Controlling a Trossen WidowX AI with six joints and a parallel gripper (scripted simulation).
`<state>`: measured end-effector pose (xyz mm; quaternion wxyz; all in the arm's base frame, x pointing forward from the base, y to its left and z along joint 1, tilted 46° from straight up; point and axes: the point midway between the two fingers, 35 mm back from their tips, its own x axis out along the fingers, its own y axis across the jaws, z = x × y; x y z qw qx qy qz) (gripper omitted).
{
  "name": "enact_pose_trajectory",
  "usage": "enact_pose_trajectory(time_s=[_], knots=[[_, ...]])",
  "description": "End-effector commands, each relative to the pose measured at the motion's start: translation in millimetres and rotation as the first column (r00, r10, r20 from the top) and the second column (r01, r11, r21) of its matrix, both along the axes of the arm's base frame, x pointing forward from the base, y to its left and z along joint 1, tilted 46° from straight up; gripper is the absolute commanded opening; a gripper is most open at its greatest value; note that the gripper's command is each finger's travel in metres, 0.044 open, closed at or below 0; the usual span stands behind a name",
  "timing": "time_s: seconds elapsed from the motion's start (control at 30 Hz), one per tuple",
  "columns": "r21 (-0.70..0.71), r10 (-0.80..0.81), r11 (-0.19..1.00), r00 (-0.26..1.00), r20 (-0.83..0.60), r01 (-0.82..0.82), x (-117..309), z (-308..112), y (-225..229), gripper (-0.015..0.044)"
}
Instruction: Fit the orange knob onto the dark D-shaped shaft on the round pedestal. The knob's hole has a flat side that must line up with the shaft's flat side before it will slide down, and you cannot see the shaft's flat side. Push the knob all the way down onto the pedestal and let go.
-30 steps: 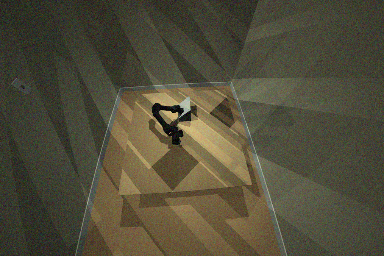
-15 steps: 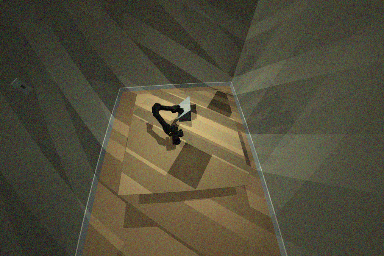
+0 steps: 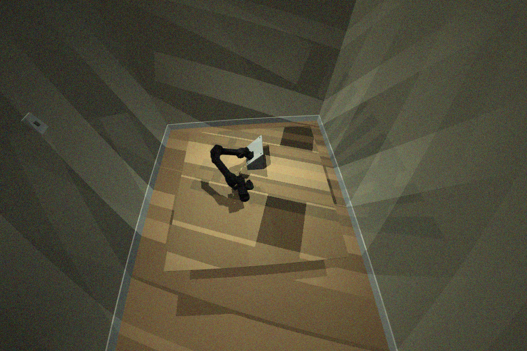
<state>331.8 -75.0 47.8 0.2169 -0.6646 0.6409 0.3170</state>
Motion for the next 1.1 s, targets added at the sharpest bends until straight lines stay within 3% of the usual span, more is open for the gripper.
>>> enact_pose_trajectory(time_s=[0.0,0.77,1.07], knots=[[0.001,0.006,1.0,1.0,-0.004,-0.006,0.6,1.4,0.1,0.0],[0.002,0.006,1.0,1.0,-0.004,-0.006,0.6,2.7,2.8,0.0],[0.018,0.152,0.988,0.977,-0.152,-0.151,1.6,1.2,1.7,0.0]])
